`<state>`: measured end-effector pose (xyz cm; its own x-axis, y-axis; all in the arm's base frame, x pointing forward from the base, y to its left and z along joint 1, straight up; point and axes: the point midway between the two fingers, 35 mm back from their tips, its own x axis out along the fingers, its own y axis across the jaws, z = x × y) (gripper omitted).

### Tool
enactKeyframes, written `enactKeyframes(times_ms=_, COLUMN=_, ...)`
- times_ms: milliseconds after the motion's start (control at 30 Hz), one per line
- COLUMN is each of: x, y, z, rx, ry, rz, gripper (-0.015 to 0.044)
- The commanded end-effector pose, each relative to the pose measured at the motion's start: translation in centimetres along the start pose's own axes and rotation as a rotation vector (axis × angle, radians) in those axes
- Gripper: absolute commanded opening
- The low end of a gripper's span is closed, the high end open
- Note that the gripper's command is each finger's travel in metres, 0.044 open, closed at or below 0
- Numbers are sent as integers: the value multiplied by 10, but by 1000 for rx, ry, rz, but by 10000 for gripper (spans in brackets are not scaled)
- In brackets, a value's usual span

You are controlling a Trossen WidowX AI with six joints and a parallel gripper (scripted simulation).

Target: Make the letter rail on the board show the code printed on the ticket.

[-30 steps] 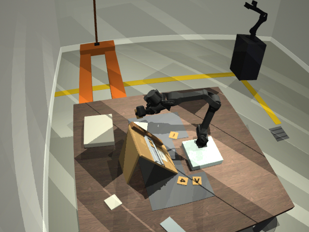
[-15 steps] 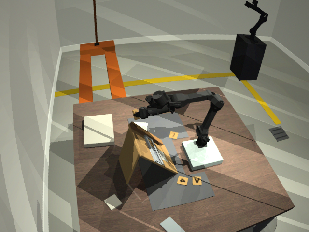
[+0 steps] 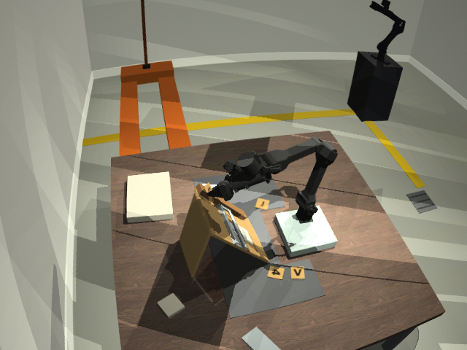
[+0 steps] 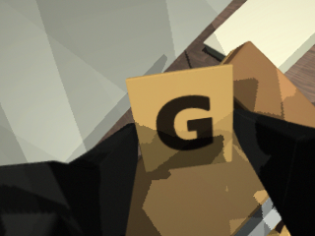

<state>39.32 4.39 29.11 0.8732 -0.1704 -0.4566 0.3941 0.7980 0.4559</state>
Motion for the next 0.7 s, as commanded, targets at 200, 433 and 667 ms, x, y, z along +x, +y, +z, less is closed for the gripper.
enactKeyframes(times_ms=200, x=-10, y=34, z=-58, rx=-145, ry=101, rz=43, gripper=0)
enactKeyframes(times_ms=433, x=-23, y=53, z=-98, rx=-249, ry=159, rz=78, gripper=0)
enactKeyframes(times_ms=667, x=-40, y=69, z=-135, rx=-327, ry=203, rz=114, gripper=0)
